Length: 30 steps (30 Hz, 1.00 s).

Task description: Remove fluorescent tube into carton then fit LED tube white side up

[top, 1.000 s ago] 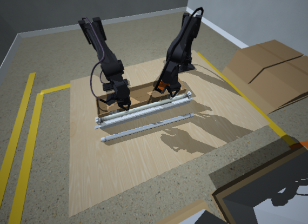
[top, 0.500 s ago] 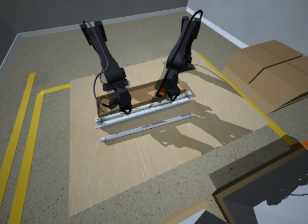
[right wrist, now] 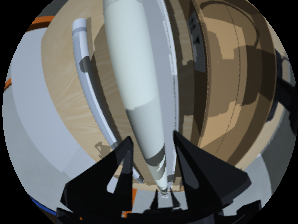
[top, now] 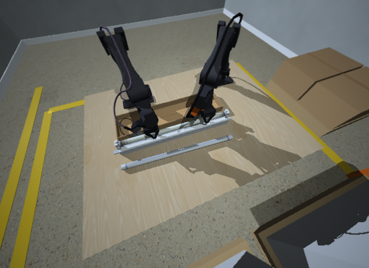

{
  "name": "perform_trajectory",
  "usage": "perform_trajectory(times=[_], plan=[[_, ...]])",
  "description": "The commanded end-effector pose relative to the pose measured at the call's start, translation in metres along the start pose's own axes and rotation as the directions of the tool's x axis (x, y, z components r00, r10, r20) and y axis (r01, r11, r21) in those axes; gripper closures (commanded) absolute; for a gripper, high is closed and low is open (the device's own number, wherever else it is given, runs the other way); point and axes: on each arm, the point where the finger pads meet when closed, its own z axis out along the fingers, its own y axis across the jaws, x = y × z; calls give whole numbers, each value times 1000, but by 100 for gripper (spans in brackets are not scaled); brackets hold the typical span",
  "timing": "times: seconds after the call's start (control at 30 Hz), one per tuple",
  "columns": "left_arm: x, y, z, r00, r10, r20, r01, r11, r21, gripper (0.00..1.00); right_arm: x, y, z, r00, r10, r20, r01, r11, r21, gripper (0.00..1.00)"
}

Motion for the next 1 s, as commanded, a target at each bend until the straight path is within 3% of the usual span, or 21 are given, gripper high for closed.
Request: perform_trajectory(times=[0.0, 0.53, 0.57, 0.97], plan=[[-3, 6, -13, 999, -5, 34, 6, 999, -35, 89, 0, 1, -6, 1000, -15, 8, 15, 1000, -4, 51], [-5, 9, -8, 1000, -4, 27, 5, 999, -36, 89, 0, 1, -6, 1000, -14, 8, 14, 1000, -5, 51], [-5, 9, -8, 1000, -4, 27, 5, 999, -36, 89, 0, 1, -6, 1000, -14, 8, 14, 1000, -5, 89], [-5, 9, -8, 1000, -7, 27, 8, 999, -36, 89, 0, 1, -6, 1000, 0, 8, 0, 1000, -5, 89]])
